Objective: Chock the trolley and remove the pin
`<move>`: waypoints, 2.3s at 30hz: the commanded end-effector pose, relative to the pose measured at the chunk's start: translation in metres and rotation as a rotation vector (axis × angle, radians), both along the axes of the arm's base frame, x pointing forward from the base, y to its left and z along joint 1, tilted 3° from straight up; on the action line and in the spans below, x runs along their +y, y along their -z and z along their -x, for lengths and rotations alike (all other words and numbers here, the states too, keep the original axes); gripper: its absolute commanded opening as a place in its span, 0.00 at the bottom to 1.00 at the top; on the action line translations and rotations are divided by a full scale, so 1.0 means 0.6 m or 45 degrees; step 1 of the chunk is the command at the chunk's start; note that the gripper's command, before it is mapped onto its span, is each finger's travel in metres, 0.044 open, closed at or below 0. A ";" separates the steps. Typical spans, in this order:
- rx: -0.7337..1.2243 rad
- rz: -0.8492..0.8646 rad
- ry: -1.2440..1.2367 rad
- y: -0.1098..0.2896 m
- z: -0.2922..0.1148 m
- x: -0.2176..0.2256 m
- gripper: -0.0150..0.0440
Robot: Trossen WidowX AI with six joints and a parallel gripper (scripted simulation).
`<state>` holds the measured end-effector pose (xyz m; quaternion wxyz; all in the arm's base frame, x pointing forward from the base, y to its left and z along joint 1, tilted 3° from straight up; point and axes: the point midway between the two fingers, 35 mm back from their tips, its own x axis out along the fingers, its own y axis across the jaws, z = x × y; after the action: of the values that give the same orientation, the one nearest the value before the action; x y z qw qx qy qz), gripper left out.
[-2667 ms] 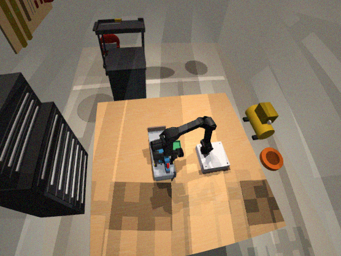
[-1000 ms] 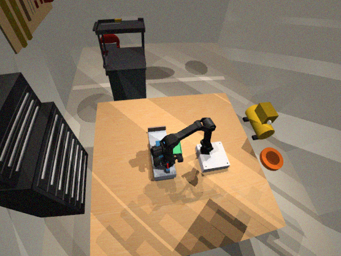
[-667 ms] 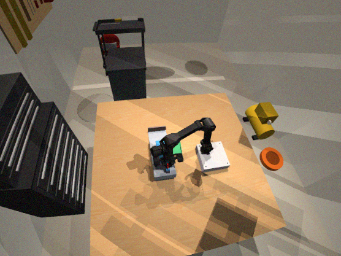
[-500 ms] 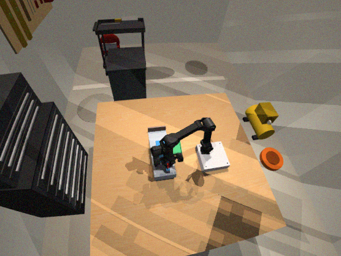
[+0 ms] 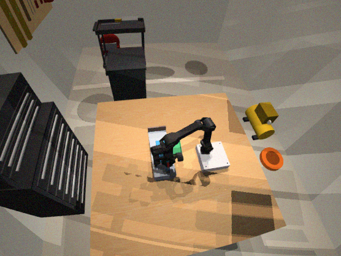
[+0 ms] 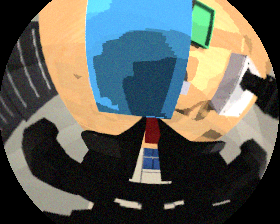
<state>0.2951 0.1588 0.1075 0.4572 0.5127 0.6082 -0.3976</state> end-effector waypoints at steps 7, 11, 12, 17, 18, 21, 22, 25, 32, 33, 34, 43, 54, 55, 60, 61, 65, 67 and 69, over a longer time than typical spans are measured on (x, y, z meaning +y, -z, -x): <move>-0.011 -0.006 -0.003 -0.013 0.000 -0.001 0.25; -0.011 -0.006 -0.003 -0.015 0.000 -0.002 0.25; -0.011 -0.006 -0.003 -0.016 0.000 -0.002 0.25; -0.011 -0.005 -0.003 -0.019 0.000 -0.003 0.25; -0.011 -0.005 -0.003 -0.020 -0.001 -0.003 0.25; -0.011 -0.005 -0.003 -0.021 -0.001 -0.003 0.25; -0.011 -0.005 -0.003 -0.022 -0.001 -0.003 0.25; -0.011 -0.005 -0.003 -0.024 -0.001 -0.004 0.25; -0.011 -0.005 -0.003 -0.028 -0.001 -0.004 0.25; -0.011 -0.005 -0.003 -0.028 -0.001 -0.005 0.25; -0.011 -0.005 -0.003 -0.029 -0.001 -0.005 0.25; -0.011 -0.005 -0.003 -0.036 -0.001 -0.006 0.25; -0.011 -0.005 -0.003 -0.046 -0.001 -0.006 0.25; -0.011 -0.005 -0.003 -0.047 -0.001 -0.006 0.25; -0.011 -0.005 -0.003 -0.052 -0.001 -0.005 0.25; -0.011 -0.005 -0.003 -0.053 -0.001 -0.005 0.25; -0.011 -0.005 -0.003 -0.057 -0.002 -0.004 0.25; -0.011 -0.006 -0.003 -0.058 -0.002 -0.002 0.25; -0.011 -0.006 -0.003 -0.057 0.000 0.005 0.25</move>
<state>0.2955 0.1565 0.1402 0.4603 0.5133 0.6068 -0.3955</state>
